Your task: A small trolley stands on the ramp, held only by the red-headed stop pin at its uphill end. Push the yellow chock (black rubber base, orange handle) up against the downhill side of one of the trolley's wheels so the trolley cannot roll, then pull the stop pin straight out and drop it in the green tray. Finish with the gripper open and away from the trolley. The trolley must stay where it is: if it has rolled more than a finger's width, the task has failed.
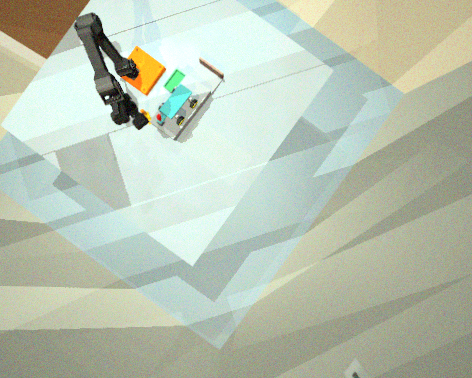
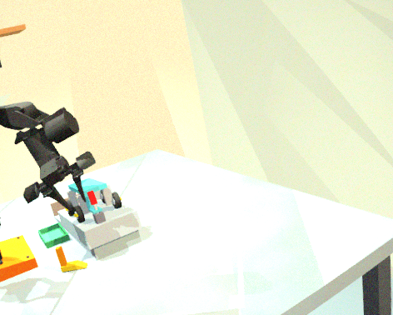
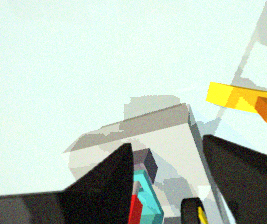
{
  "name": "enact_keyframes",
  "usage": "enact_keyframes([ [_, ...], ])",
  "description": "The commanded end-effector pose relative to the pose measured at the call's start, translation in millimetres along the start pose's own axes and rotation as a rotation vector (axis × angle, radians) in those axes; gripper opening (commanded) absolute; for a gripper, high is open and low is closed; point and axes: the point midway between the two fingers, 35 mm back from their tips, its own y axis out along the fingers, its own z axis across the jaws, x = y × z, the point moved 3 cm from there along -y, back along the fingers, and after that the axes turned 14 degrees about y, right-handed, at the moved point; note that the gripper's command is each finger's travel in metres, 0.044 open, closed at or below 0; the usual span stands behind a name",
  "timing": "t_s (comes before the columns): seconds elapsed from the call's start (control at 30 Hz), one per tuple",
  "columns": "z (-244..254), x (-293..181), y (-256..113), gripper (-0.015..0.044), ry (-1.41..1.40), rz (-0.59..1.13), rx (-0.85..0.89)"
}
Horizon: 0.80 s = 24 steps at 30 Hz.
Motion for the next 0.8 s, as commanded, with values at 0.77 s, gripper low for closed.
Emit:
enact_keyframes([
  [0.77,-82,4,59,0.019,0.256,-0.042,-0.286],
])
